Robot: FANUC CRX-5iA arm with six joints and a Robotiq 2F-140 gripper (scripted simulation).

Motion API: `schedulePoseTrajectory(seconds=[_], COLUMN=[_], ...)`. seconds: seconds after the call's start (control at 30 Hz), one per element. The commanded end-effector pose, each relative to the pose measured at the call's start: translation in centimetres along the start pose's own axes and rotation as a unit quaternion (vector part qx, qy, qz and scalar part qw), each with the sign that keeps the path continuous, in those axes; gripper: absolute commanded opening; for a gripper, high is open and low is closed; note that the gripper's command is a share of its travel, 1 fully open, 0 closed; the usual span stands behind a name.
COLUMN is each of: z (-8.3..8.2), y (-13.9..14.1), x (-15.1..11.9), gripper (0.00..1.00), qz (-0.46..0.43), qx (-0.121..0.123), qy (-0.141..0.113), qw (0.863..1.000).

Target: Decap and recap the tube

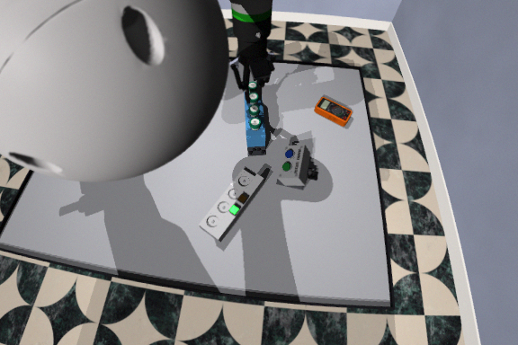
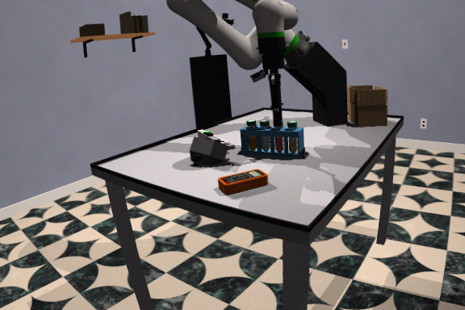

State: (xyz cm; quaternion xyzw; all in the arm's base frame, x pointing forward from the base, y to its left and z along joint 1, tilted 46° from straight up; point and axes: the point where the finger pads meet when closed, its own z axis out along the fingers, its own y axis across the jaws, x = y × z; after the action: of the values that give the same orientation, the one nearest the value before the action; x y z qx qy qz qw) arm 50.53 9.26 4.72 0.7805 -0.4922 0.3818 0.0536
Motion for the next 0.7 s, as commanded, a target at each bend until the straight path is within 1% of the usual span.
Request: schedulePoseTrajectory(seconds=[0.0,0.07,0.17,0.27,0.4,0.43,0.67], z=[-0.05,-0.06,-0.06,-0.07,-0.09,-0.09,-0.10], y=[-0.05,-0.05,-0.05,-0.05,-0.05,-0.05,-0.05], x=[-0.03,-0.03,-0.03,-0.03,-0.03,-0.03,-0.03], gripper=[0.30,0.30,0.30,0.30,0.30,0.30,0.30], qz=[0.093,0.142,0.216,0.284,0.368,0.382,0.382], qx=[0.007,0.007,0.008,0.008,0.007,0.008,0.008], qy=[0.005,0.005,0.004,0.004,0.002,0.003,0.003], qw=[0.996,0.990,0.976,0.959,0.930,0.924,0.924])
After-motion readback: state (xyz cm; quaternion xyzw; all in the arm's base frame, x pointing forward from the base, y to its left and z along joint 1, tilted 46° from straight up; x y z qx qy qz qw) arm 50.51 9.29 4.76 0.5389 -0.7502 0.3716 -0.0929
